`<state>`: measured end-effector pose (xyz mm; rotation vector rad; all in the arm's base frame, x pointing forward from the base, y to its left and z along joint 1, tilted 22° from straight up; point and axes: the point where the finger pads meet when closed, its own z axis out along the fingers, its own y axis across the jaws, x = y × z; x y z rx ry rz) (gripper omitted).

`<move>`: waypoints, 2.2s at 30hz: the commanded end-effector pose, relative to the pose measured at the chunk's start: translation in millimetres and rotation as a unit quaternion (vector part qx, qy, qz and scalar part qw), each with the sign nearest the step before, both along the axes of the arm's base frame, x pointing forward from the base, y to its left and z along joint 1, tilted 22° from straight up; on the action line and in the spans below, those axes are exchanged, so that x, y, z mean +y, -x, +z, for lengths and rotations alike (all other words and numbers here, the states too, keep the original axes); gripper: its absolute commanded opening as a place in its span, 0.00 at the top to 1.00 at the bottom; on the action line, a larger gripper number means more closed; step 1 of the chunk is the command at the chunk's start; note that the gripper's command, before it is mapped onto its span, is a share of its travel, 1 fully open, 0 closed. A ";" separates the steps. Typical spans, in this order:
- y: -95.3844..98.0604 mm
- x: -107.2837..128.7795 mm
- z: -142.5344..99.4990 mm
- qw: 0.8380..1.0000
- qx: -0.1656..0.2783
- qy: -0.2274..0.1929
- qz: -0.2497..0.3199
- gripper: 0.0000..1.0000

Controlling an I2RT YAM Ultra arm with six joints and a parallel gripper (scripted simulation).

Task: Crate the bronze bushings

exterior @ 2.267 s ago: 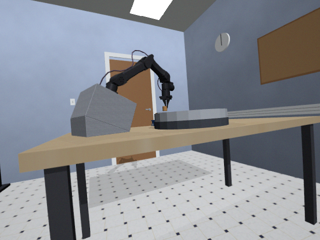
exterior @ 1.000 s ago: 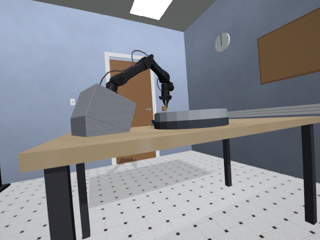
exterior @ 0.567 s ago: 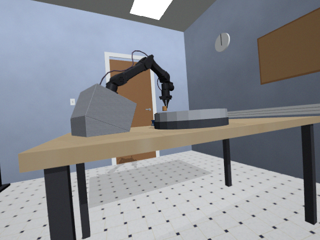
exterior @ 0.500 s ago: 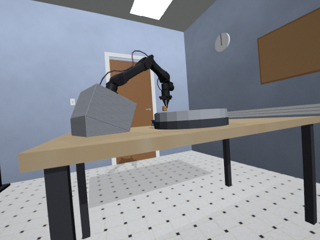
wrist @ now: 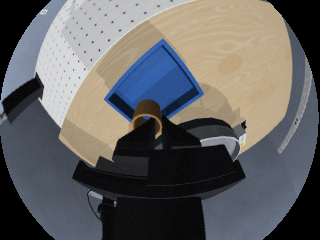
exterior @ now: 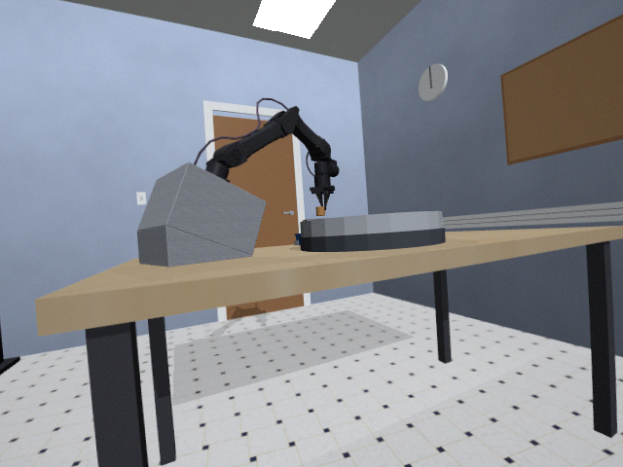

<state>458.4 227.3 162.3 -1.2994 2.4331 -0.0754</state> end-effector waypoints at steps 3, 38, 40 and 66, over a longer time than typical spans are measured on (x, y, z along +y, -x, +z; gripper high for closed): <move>-2.5 -2.6 10.4 1.000 -0.007 -0.004 0.000 1.00; -30.7 7.5 -35.0 0.999 -0.029 -0.018 0.001 1.00; -30.7 7.5 -45.0 1.000 -0.020 -0.013 0.001 1.00; -29.3 6.8 -45.7 1.000 -0.017 -0.012 0.001 1.00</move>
